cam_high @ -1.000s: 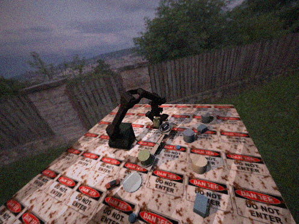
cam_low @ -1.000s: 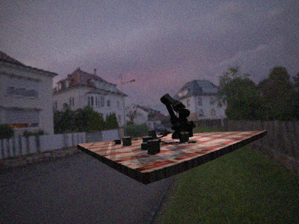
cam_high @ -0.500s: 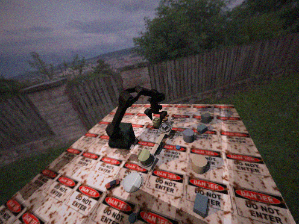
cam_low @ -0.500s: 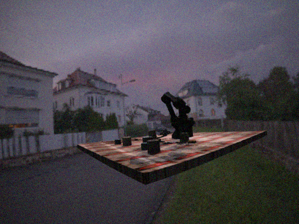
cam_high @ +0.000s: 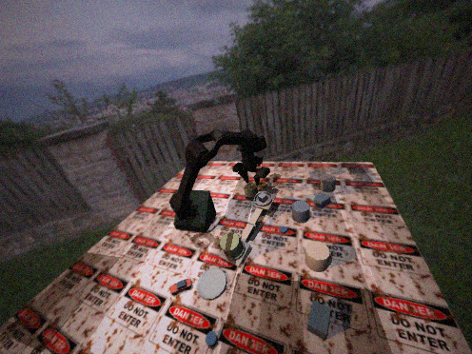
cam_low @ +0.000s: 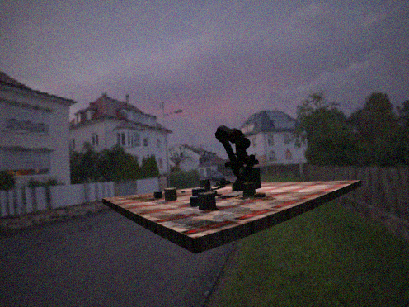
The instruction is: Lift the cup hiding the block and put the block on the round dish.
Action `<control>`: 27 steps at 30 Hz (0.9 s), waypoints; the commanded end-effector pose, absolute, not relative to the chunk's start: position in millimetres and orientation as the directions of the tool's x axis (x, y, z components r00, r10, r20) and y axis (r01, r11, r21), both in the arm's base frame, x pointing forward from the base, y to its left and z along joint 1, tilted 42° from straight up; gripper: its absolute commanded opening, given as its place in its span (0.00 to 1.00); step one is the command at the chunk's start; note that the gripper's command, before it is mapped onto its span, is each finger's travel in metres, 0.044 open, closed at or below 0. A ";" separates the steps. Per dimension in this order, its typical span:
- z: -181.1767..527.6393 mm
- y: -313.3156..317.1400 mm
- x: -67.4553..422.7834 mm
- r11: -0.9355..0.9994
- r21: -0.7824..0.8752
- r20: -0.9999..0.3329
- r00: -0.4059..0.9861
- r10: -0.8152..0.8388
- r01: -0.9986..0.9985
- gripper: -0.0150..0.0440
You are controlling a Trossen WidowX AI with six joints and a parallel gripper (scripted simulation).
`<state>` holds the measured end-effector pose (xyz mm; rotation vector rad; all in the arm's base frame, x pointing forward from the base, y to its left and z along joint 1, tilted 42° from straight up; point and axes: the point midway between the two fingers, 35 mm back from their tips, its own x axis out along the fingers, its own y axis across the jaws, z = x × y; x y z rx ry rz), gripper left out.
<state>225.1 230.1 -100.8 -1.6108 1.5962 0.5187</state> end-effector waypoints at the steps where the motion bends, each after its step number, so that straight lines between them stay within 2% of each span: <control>1: -73.2 227.2 251.5 0.165 -0.299 -0.767 0.134 -0.627 -0.940 0.69; 5: -31.3 209.3 285.0 0.241 -0.357 -0.761 0.131 -0.636 -0.903 0.69; 9: -8.1 195.7 298.0 0.275 -0.382 -0.748 0.120 -0.653 -0.882 0.69; 27: -27.5 177.5 302.3 0.276 -0.383 -0.747 0.120 -0.654 -0.881 0.69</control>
